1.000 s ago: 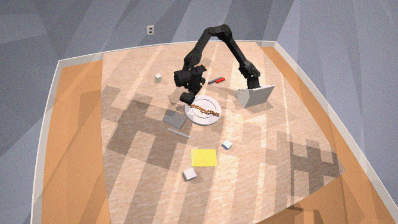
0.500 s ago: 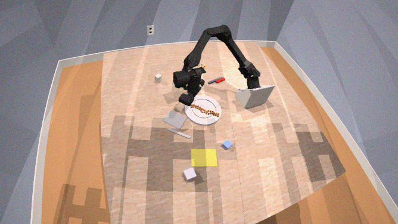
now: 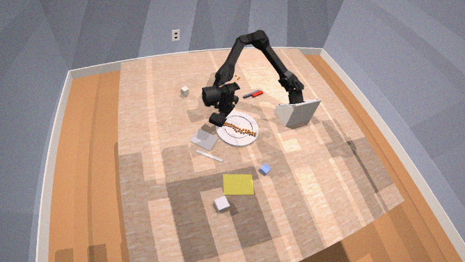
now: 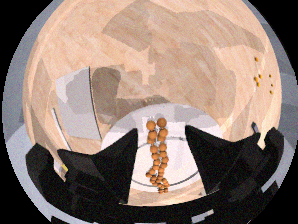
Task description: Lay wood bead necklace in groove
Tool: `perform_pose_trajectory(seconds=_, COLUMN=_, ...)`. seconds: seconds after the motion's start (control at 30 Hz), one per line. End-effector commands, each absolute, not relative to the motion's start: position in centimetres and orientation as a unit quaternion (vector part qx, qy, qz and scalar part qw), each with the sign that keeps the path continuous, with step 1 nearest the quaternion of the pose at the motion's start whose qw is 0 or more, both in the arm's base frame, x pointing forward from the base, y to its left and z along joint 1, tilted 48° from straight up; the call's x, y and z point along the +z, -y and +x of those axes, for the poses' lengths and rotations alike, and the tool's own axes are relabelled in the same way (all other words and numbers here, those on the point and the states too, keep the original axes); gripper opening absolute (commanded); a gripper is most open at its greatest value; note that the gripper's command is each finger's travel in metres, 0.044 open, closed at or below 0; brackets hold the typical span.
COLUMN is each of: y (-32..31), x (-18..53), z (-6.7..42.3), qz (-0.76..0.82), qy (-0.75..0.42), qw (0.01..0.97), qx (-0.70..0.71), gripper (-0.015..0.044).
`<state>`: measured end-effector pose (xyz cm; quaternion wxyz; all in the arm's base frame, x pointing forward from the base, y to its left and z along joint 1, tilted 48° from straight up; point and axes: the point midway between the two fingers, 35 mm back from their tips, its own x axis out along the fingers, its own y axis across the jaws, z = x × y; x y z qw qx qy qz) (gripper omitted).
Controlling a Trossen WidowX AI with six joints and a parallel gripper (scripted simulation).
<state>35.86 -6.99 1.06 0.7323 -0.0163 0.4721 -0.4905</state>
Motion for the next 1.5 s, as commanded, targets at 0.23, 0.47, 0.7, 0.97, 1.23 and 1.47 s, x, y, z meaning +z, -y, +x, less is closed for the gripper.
perform_pose_trajectory(seconds=0.23, y=7.07, x=0.94, z=35.79, qz=-0.017, qy=-0.473, qw=0.731, qx=-0.491, gripper=0.0119)
perform_pose_trajectory(seconds=0.47, y=7.07, x=0.94, z=35.79, qz=-0.017, qy=-0.473, qw=0.731, qx=-0.491, gripper=0.0000)
perform_pose_trajectory(seconds=0.7, y=7.07, x=0.94, z=35.79, qz=-0.017, qy=-0.473, qw=0.731, qx=-0.491, gripper=0.0000)
perform_pose_trajectory(seconds=0.97, y=7.07, x=0.94, z=35.79, qz=-0.017, qy=-0.473, qw=0.731, qx=-0.491, gripper=0.0000)
perform_pose_trajectory(seconds=1.23, y=7.07, x=0.94, z=35.79, qz=-0.017, qy=-0.473, qw=0.731, qx=-0.491, gripper=0.0000)
perform_pose_trajectory(seconds=1.47, y=7.07, x=0.94, z=35.79, qz=-0.017, qy=-0.473, qw=0.731, qx=-0.491, gripper=0.0000)
